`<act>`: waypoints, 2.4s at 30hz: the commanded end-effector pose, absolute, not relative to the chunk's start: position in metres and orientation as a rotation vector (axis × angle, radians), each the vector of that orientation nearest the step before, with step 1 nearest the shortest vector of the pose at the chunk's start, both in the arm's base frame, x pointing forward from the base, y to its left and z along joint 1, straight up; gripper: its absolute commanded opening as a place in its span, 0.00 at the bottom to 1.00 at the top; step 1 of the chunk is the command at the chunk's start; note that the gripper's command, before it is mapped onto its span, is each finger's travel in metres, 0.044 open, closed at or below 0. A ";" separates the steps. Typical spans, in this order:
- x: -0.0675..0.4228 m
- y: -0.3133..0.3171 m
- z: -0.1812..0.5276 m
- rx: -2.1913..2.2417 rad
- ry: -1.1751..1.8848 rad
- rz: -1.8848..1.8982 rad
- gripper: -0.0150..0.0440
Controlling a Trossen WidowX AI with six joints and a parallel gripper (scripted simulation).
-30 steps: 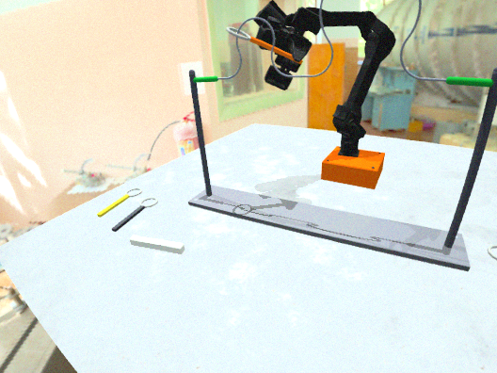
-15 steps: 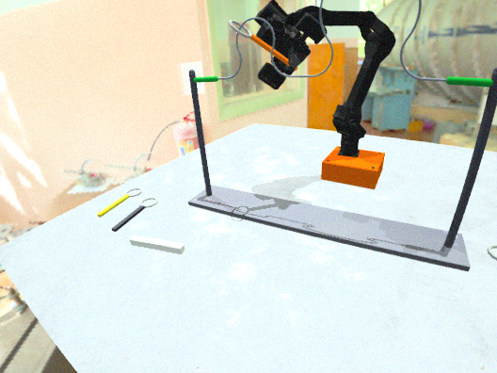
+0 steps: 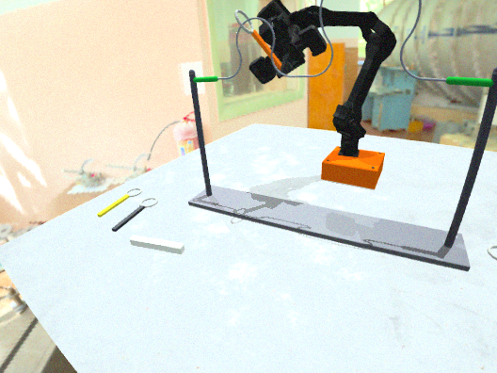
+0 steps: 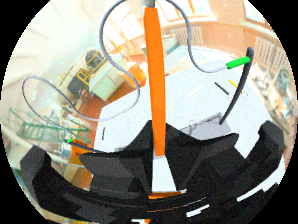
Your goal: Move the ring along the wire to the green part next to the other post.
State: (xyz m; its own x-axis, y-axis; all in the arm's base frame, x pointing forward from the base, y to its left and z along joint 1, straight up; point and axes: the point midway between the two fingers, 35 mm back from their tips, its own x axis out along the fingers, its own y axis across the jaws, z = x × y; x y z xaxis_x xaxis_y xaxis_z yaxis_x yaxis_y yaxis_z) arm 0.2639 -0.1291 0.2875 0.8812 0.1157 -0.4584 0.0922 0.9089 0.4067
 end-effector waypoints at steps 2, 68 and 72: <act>0.263 -0.136 0.284 0.309 0.500 -0.025 0.00; 0.258 -0.220 0.324 -1.220 0.401 -0.451 0.00; 0.258 -0.222 0.329 -1.311 0.387 -0.474 0.00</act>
